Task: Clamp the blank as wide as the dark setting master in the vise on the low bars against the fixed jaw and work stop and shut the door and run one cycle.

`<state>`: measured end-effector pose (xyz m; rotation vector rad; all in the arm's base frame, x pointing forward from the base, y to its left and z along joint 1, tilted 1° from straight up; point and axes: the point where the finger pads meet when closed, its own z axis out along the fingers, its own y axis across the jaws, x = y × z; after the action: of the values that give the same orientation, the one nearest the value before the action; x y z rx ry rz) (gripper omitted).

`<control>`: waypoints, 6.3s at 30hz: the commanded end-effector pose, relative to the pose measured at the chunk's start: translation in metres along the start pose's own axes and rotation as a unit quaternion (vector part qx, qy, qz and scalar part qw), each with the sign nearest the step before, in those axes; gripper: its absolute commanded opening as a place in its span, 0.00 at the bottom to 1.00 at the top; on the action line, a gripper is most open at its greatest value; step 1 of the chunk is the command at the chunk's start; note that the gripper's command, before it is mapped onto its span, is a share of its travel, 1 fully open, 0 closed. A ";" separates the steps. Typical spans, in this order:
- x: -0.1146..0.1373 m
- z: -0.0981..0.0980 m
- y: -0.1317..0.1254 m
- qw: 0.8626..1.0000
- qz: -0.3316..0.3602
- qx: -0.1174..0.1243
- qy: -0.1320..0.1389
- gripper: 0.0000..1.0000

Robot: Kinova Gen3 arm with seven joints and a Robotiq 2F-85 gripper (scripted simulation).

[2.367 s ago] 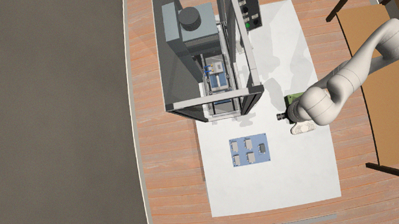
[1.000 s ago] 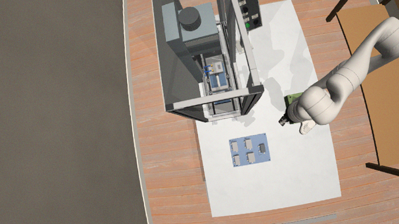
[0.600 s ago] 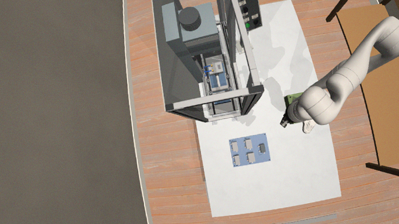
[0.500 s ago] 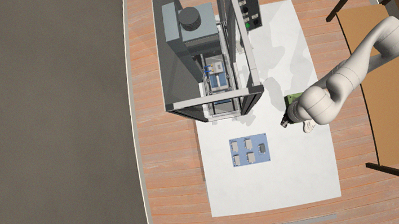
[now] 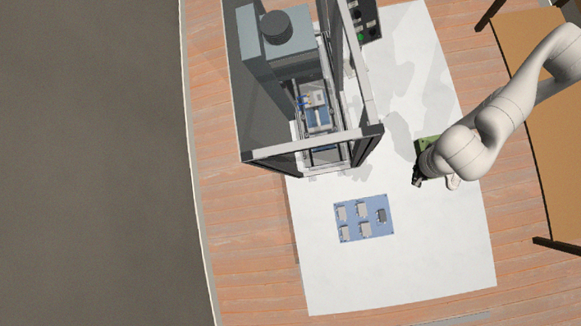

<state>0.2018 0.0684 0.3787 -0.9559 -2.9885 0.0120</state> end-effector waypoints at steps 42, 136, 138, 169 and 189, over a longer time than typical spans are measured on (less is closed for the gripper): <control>0.000 0.001 -0.003 0.972 -0.237 0.000 -0.001 0.10; -0.078 -0.020 -0.106 0.950 -0.313 0.002 -0.001 0.80; -0.078 -0.020 -0.106 0.950 -0.313 0.002 -0.001 0.80; -0.077 0.029 -0.106 0.949 -0.311 -0.015 -0.051 0.80; -0.077 0.078 -0.105 0.949 -0.311 -0.015 -0.051 0.80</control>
<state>0.2025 -0.0595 0.3064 0.0374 -3.2432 0.0018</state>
